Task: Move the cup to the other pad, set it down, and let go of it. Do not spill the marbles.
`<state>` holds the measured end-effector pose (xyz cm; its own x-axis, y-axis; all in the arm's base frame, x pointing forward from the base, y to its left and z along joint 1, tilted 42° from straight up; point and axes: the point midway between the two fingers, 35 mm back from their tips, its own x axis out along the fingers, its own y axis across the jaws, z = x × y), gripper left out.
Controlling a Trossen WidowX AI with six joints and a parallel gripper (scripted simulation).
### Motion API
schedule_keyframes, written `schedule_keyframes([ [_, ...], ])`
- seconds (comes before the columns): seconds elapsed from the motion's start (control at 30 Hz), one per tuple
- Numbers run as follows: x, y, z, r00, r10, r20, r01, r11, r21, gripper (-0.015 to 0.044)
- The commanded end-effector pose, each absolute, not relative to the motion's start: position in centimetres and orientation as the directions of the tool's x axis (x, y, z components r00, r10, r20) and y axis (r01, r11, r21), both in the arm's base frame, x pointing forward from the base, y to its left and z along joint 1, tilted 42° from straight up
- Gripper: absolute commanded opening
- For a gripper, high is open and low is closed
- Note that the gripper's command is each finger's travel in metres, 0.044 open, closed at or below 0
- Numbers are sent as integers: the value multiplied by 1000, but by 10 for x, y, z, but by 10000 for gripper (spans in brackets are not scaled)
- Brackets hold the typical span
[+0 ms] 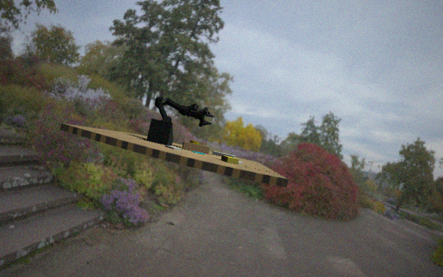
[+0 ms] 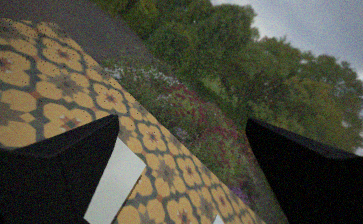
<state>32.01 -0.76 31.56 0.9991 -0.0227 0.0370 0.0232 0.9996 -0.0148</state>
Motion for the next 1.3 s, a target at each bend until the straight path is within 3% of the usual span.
schedule_keyframes([
  [0.0, 321, -8, 314, 999, -22, 28, 23, 1000, -10, 374],
  [0.1, 332, -15, 286, 994, -15, -110, 23, 997, 71, 295],
  [0.27, 336, -39, 184, 821, 54, -568, 225, 884, 410, 167],
  [0.37, 320, -44, 138, 652, 152, -743, 451, 710, 541, 167],
  [0.47, 295, -44, 102, 452, 296, -842, 720, 435, 540, 167],
  [0.53, 276, -40, 87, 321, 415, -851, 877, 210, 433, 167],
  [0.63, 252, -34, 79, 177, 594, -785, 984, -106, 142, 167],
  [0.7, 244, -34, 78, 149, 643, -752, 982, -182, 38, 167],
  [1.27, 241, -33, 78, 146, 649, -747, 981, -192, 25, 167],
])
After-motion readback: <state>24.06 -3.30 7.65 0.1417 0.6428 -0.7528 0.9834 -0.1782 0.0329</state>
